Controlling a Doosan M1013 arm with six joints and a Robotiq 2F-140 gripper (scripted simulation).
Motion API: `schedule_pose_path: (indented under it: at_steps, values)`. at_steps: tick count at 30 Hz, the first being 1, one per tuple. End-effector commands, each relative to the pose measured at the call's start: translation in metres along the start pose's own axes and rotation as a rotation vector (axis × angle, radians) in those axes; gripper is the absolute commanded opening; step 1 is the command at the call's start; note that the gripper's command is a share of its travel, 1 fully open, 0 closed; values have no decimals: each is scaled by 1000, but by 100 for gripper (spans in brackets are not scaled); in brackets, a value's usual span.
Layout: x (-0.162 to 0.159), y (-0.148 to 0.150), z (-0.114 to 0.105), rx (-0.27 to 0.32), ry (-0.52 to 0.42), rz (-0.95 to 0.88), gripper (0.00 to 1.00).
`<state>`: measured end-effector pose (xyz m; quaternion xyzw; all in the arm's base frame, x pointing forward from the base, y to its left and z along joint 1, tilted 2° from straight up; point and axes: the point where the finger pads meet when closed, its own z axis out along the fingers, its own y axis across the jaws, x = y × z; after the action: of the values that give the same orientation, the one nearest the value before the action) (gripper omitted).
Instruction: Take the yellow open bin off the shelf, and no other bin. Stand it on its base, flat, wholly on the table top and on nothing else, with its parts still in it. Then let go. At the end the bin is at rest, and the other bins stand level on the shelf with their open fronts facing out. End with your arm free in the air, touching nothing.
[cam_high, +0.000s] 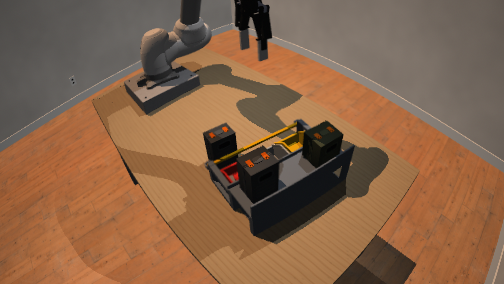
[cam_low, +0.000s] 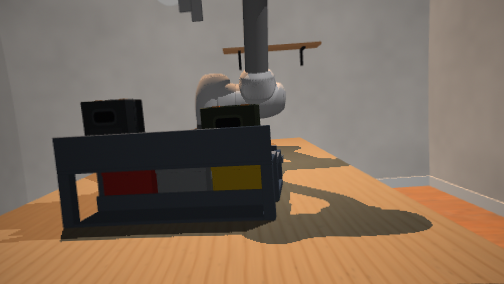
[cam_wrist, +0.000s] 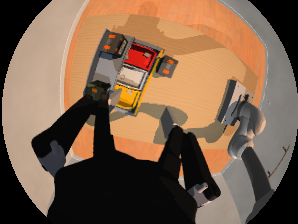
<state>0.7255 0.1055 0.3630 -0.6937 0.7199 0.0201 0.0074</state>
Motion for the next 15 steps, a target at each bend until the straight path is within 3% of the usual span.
schedule_pose_path:
  at_steps: [1,15]
  values:
    - [0,0,0,0,0,0,57]
    - [0,5,0,0,0,0,57]
